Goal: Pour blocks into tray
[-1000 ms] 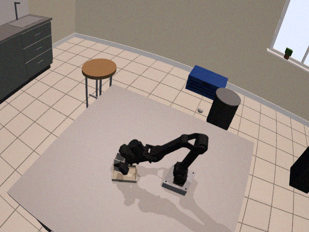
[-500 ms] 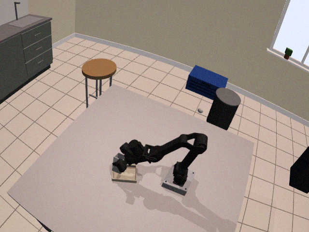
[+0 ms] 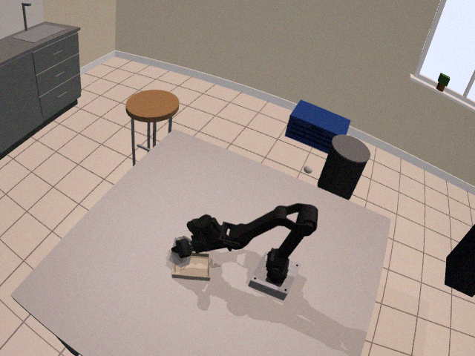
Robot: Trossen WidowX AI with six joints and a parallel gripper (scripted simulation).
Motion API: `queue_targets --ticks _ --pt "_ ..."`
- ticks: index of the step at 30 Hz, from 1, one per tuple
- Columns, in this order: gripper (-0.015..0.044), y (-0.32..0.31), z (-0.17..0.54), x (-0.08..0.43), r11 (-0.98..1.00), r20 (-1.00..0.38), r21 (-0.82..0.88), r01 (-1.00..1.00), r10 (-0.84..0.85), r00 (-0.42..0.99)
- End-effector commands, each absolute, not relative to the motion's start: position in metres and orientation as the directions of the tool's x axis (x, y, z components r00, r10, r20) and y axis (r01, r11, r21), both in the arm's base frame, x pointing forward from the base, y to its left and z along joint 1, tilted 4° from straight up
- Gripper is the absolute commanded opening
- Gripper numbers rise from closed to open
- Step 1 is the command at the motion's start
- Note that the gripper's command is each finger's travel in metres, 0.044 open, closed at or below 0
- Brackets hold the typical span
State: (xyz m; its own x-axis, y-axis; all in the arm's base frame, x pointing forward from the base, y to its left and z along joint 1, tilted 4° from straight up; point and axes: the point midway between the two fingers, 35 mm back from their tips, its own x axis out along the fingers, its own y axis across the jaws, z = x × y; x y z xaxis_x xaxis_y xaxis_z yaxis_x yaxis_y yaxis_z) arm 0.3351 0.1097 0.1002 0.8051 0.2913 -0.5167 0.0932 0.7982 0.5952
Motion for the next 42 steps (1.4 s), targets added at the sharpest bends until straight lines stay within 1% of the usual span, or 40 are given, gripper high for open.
queue_targets --ticks 1,12,22,32,42 --pt "0.0000 0.1096 0.1001 0.3361 0.747 -0.514 0.648 0.146 0.288 0.808" --pt "0.0000 0.1102 0.0982 0.3371 0.583 -0.514 0.763 0.278 0.288 0.808" --pt "0.0000 0.1107 0.0966 0.3380 0.404 -0.514 0.830 0.384 0.288 0.808" --pt "0.0000 0.1112 0.0949 0.3389 0.207 -0.514 0.857 0.472 0.288 0.808" --pt "0.0000 0.1117 0.0932 0.3397 -0.001 -0.514 0.844 0.537 0.288 0.808"
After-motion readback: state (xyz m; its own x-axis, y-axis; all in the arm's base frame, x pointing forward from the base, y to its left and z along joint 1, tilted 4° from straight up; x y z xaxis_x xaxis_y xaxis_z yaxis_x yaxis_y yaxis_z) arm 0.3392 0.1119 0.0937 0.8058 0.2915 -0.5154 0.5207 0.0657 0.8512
